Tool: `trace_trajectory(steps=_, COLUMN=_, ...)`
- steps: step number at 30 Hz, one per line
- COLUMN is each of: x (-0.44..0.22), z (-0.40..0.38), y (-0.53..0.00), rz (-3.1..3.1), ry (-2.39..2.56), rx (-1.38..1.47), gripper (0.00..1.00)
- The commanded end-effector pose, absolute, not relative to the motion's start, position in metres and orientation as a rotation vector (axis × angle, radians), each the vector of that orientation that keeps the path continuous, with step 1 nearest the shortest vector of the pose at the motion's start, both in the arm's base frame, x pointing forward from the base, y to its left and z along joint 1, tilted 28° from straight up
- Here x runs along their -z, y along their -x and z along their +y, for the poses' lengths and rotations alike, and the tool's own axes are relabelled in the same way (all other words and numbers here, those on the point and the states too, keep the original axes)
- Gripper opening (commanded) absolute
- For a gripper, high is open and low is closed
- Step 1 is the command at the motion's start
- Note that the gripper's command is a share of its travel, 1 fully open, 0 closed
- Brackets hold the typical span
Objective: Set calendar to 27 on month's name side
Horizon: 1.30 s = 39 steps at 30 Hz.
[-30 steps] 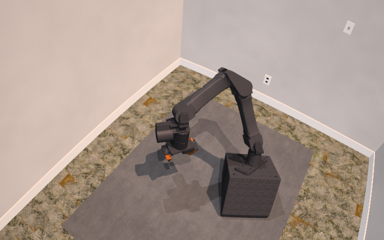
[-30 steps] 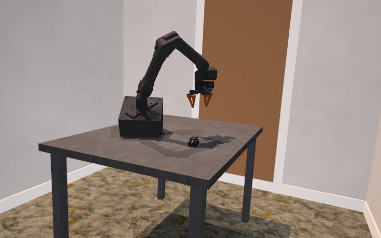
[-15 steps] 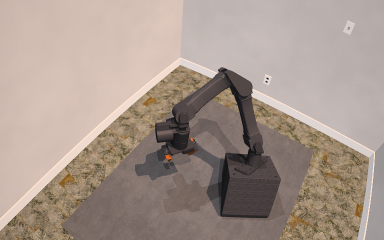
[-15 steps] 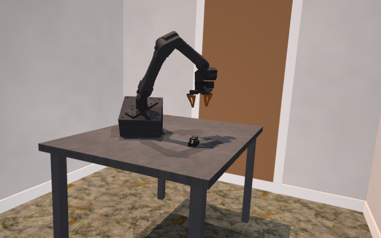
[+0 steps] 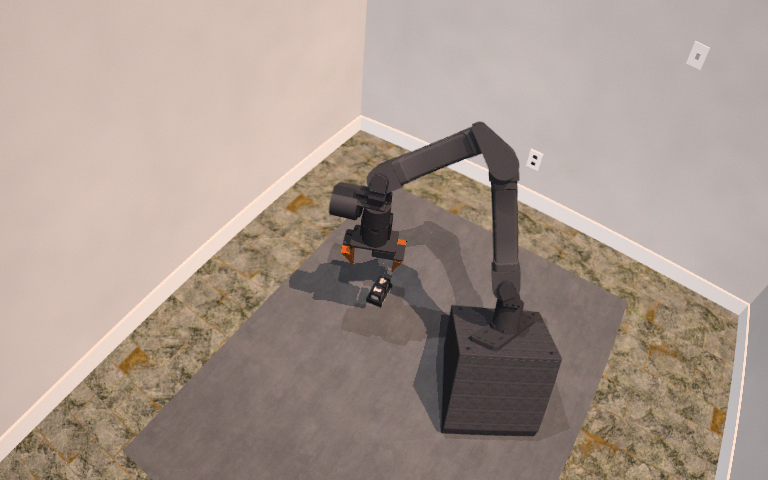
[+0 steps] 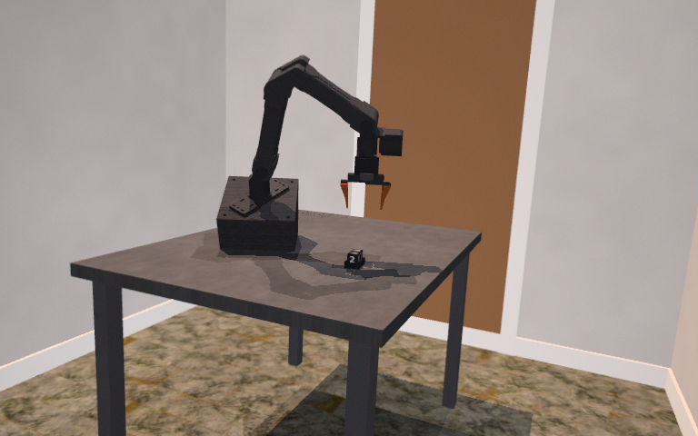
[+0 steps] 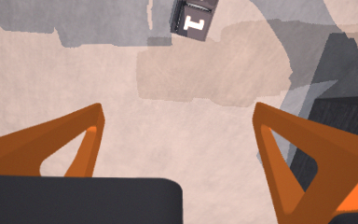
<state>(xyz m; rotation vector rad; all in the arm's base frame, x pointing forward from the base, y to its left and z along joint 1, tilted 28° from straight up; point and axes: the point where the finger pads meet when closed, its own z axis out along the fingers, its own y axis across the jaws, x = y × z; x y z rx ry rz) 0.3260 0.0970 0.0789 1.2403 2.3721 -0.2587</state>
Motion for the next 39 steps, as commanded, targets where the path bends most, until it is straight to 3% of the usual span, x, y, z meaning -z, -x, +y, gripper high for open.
trace_trajectory(steps=1, x=-0.087, z=0.091, y=-0.326, rz=2.325, ry=-1.310, rx=0.220, gripper=1.00)
trace_trajectory(steps=6, x=-0.105, z=0.045, y=-0.334, rz=2.173, ry=-1.524, rx=0.174, gripper=1.00)
trace_trajectory(steps=24, x=-0.105, z=0.043, y=-0.334, rz=2.169, ry=-1.529, rx=0.173, gripper=1.00)
trace_trajectory(steps=39, x=-0.101, z=0.042, y=-0.336, rz=2.372, ry=-1.223, rx=0.263, gripper=1.00)
